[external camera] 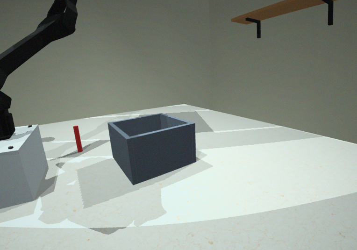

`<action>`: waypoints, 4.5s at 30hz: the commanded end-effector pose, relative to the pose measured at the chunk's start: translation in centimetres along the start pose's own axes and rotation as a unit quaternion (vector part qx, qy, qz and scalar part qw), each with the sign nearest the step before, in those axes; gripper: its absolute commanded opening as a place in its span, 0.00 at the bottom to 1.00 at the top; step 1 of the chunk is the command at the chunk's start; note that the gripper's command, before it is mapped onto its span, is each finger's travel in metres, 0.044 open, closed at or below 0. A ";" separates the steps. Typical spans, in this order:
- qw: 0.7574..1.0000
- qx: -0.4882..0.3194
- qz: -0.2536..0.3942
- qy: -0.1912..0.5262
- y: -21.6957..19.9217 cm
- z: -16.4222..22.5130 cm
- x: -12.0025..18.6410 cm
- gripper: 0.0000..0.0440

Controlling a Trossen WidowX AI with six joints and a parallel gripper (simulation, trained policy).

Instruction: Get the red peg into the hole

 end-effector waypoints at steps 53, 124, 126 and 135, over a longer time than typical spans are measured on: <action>0.627 0.334 -0.690 0.137 21.8 26.5 26.8 1.00; -0.262 0.472 -0.827 0.155 -29.0 22.6 23.9 1.00; -0.260 0.490 -0.818 0.151 -29.4 23.1 23.0 1.00; -0.234 0.556 -0.785 0.142 -31.1 25.1 20.4 0.98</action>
Point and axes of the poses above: the point midway between the two fingers, 35 mm back from their tips, its own x axis back along the fingers, its own y axis across the jaws, z = x × y, the point moved 4 cm from there along x, back along the fingers, and after that the axes turned 14 degrees about x, right-handed, at the moved point
